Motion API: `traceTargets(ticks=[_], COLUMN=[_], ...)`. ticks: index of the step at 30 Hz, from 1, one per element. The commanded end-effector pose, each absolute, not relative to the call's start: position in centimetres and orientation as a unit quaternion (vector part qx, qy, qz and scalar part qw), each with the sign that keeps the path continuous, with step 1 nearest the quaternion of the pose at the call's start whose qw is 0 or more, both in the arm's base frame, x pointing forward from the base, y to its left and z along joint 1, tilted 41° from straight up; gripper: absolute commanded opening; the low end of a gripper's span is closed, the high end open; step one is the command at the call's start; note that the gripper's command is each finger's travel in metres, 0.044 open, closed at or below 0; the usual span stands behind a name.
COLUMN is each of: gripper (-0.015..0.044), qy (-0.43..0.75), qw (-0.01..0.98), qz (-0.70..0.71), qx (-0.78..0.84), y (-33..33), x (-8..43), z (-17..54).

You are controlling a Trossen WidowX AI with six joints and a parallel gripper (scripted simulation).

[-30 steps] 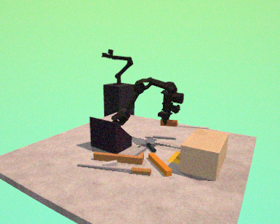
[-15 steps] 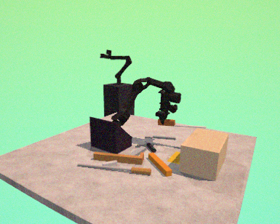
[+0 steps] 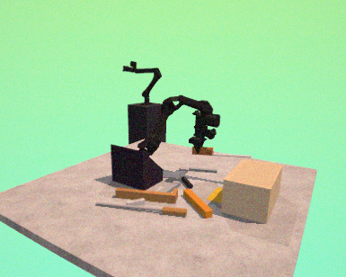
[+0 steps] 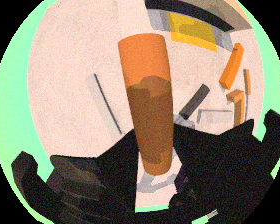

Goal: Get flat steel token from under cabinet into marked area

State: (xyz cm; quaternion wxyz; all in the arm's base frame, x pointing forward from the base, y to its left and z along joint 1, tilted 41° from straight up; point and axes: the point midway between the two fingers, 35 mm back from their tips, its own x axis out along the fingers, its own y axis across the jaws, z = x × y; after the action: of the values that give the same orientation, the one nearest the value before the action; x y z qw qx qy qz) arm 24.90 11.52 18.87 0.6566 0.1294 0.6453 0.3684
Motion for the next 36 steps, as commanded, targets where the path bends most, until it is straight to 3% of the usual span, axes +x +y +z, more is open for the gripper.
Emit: traceTargets(ticks=[1,36], gripper=[0.0000,0.0000], qy=[0.637,0.640], qw=[0.664,0.663], qz=[0.369,0.366], qx=[0.128,0.131], y=[11.2,10.0], x=[24.5,20.5], z=[19.2,18.5])
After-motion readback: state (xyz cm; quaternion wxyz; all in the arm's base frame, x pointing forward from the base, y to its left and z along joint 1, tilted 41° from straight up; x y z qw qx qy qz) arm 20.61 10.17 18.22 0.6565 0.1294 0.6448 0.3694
